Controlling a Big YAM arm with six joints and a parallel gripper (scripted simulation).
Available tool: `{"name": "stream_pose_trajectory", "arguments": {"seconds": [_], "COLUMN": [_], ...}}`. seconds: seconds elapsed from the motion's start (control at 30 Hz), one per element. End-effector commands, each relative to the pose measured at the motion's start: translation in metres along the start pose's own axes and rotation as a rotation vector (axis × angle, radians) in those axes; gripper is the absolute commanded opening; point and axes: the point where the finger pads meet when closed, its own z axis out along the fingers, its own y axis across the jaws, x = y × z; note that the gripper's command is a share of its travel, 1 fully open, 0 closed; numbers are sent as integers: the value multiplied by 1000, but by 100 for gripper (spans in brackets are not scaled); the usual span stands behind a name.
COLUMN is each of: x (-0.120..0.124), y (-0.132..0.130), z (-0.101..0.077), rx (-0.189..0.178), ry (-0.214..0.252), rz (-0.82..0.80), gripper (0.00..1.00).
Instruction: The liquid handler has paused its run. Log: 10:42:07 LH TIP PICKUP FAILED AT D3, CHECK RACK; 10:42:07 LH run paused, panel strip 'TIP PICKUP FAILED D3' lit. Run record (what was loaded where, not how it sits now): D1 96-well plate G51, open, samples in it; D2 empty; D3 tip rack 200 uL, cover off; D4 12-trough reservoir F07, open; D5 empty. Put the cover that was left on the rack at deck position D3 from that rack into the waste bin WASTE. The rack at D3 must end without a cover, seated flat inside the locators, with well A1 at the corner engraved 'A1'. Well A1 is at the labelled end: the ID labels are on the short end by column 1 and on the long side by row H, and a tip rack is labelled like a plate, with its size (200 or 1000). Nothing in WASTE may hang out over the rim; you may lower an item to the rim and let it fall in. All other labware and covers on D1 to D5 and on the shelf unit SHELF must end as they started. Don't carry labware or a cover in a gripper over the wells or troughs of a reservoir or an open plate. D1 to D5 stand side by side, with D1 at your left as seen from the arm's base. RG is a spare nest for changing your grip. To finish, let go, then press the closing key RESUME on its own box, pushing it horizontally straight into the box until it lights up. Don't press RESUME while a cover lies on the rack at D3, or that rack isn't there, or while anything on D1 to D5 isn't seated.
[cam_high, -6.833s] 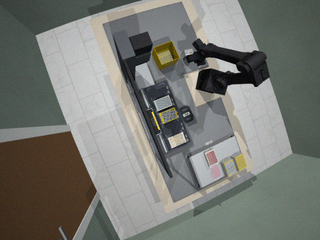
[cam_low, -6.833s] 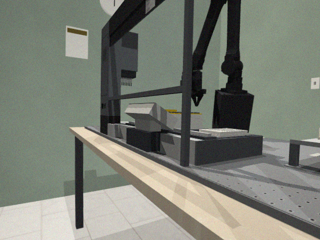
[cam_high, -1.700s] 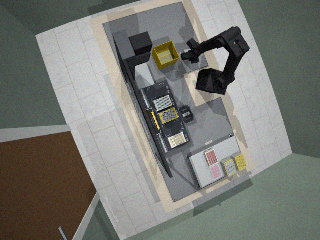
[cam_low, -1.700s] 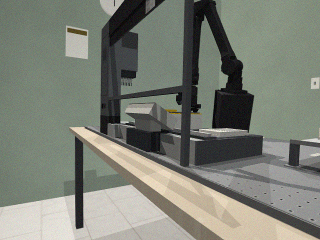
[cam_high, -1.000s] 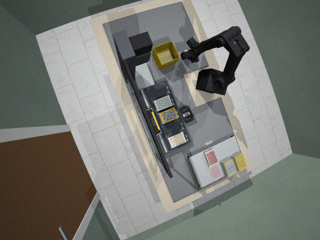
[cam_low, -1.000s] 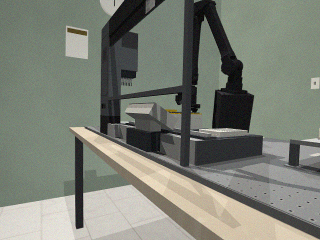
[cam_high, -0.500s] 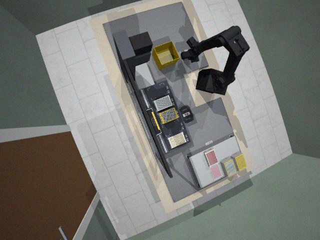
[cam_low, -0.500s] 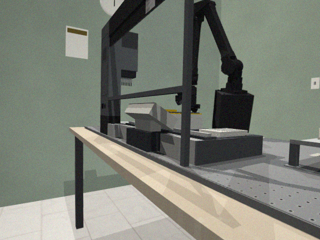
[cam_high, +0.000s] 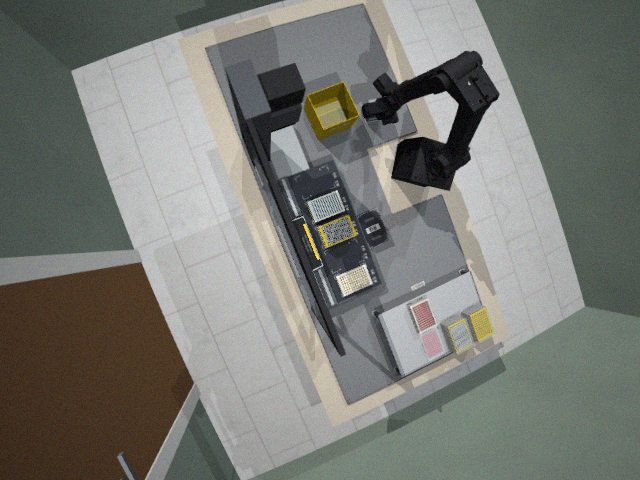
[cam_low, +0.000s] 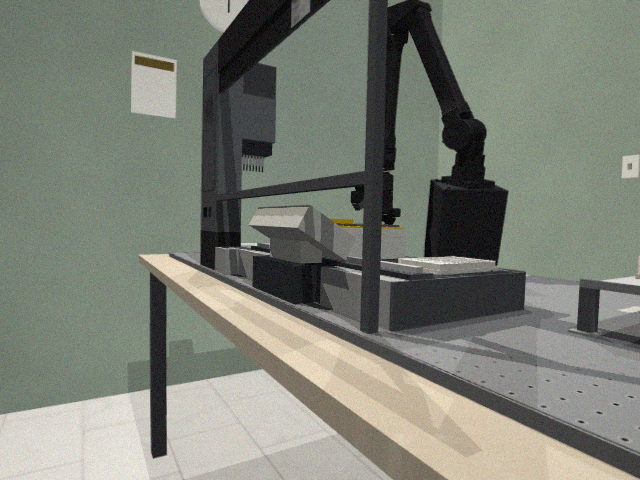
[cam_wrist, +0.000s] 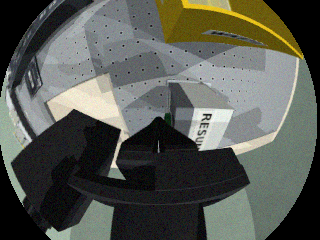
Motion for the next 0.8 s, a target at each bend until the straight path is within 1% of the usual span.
{"name": "stream_pose_trajectory", "arguments": {"seconds": [0.0, 0.7, 0.77], "x": [0, 0, 0], "y": [-16, -23, -23], "z": [1, 1, 1], "rx": [10, 15, 12], "ry": [2, 0, 2], "rz": [-7, -8, -7], "gripper": [0, 0, 0]}}
